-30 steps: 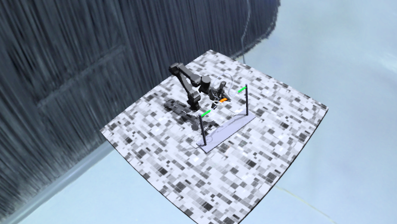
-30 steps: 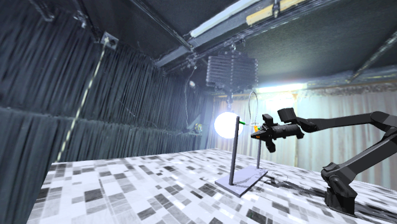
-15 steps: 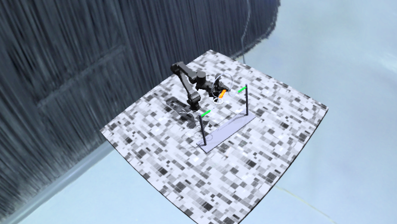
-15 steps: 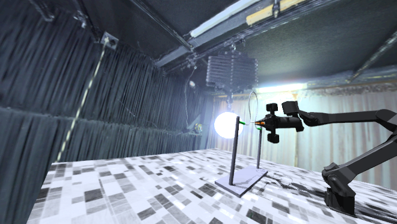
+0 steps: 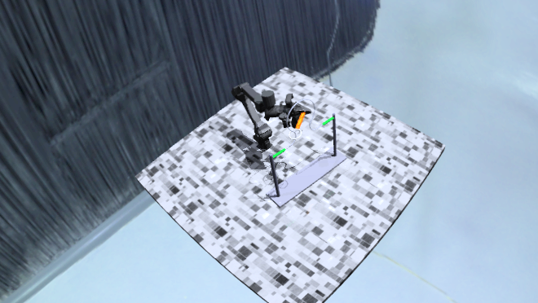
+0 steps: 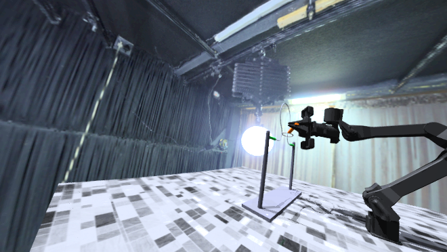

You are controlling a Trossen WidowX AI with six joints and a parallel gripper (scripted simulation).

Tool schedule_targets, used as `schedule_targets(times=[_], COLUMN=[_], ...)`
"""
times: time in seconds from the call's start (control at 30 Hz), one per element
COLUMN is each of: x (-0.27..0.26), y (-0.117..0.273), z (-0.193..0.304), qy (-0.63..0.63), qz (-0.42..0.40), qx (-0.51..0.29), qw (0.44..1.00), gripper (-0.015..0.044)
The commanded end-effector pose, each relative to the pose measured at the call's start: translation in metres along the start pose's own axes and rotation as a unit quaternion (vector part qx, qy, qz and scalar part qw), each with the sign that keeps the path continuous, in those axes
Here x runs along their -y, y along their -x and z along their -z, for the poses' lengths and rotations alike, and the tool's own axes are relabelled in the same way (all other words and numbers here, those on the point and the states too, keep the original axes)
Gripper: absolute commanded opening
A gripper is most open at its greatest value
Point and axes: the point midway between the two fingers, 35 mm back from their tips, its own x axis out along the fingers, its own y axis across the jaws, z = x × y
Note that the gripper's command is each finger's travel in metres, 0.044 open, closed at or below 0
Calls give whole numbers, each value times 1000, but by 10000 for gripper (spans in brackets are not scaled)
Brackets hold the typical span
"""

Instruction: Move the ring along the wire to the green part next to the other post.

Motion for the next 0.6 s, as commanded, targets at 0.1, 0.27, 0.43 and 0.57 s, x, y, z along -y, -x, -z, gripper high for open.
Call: schedule_targets(times=[0.1,0.27,0.43,0.57], x=[-24,-39,-54,-65], y=[3,7,2,3], z=[-1,-3,-9,-13], qy=[-59,-98,-136,-158], qz=[-43,-72,-91,-104], qx=[-8,-11,18,25], qw=[997,993,986,982], gripper=[-150,-150,-150,-150])
